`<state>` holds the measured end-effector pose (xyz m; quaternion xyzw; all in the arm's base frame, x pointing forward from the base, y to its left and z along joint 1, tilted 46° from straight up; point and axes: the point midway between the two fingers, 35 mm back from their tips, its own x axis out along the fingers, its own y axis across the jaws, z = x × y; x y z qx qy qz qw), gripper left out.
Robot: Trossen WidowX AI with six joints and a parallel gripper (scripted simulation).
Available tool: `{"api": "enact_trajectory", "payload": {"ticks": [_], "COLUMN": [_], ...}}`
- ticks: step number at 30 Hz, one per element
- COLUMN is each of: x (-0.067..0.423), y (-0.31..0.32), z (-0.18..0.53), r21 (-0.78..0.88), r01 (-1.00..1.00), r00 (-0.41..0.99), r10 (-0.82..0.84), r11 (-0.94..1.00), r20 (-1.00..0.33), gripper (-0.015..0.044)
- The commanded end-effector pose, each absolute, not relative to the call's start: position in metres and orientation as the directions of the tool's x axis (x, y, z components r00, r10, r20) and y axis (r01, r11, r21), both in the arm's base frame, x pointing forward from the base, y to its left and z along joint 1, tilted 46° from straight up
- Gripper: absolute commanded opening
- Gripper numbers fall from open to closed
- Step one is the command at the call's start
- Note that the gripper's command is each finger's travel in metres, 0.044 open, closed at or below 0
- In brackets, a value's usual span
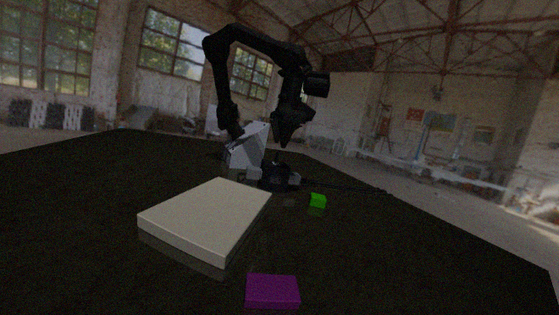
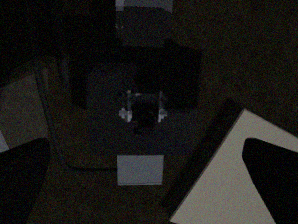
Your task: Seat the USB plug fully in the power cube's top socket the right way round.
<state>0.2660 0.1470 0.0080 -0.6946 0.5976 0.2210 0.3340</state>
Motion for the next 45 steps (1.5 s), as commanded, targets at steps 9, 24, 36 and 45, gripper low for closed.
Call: {"api": "enact_trajectory", "payload": {"ticks": [9, 24, 36, 45], "x": [0.268, 0.271, 0.271, 0.271], "y": [0.138, 0.128, 0.125, 0.125], "z": [0.000, -0.009, -0.008, -0.008], "r21": [-0.199, -0.200, -0.197, -0.197], "r01": [-0.978, -0.978, -0.978, -0.978], "r00": [0.191, 0.191, 0.186, 0.186], "r10": [-0.685, -0.686, -0.686, -0.686], "r11": [-0.068, -0.068, -0.063, -0.063], "r20": [-0.703, -0.702, -0.704, -0.704], "gripper": [0.0440, 0.0440, 0.0387, 0.0151]}}
